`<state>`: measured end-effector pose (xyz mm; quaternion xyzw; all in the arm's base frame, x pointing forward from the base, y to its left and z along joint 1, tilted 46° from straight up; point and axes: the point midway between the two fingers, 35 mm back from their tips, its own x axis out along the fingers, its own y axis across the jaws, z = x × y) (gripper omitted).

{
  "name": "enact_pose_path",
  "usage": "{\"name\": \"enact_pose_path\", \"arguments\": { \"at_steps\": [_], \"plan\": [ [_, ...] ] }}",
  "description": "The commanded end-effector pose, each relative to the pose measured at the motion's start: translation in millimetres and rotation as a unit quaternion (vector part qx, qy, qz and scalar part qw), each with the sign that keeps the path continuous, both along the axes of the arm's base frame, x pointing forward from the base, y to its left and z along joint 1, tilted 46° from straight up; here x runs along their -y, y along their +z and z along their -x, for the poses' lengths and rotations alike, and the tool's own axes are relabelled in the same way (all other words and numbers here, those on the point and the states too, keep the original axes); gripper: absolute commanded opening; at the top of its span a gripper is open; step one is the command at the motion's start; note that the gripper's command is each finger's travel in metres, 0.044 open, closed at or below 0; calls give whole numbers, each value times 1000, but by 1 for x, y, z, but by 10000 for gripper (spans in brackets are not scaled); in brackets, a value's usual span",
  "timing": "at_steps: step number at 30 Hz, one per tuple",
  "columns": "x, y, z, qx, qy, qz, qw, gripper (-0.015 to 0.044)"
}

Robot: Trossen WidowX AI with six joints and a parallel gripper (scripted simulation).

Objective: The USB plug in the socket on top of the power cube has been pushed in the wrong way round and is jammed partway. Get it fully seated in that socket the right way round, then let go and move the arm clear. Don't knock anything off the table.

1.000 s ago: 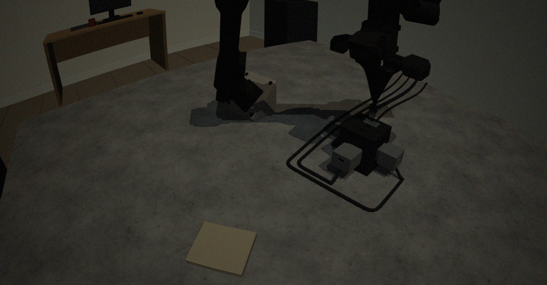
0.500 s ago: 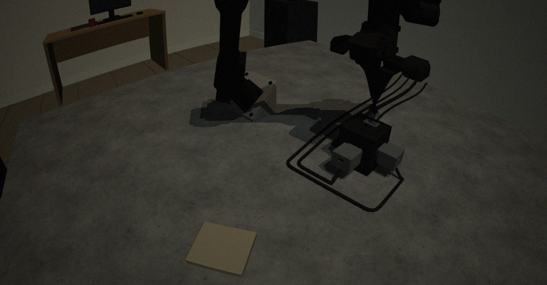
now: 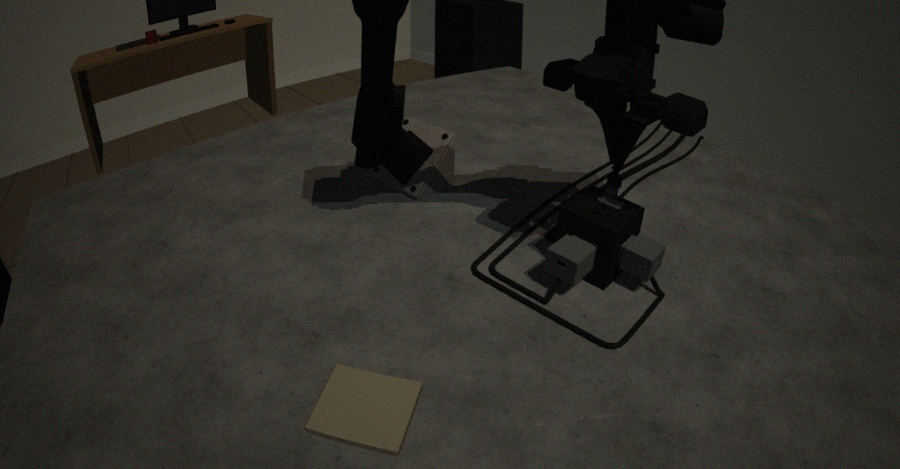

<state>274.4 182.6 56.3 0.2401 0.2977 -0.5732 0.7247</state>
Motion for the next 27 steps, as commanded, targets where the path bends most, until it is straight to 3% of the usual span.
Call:
{"name": "enact_pose_path", "arguments": {
  "at_steps": [1,27],
  "plan": [
    [0,0,-1,0,2,1,1000,0],
    [3,-2,-1,1,2,1,1000,0]
  ]
}}
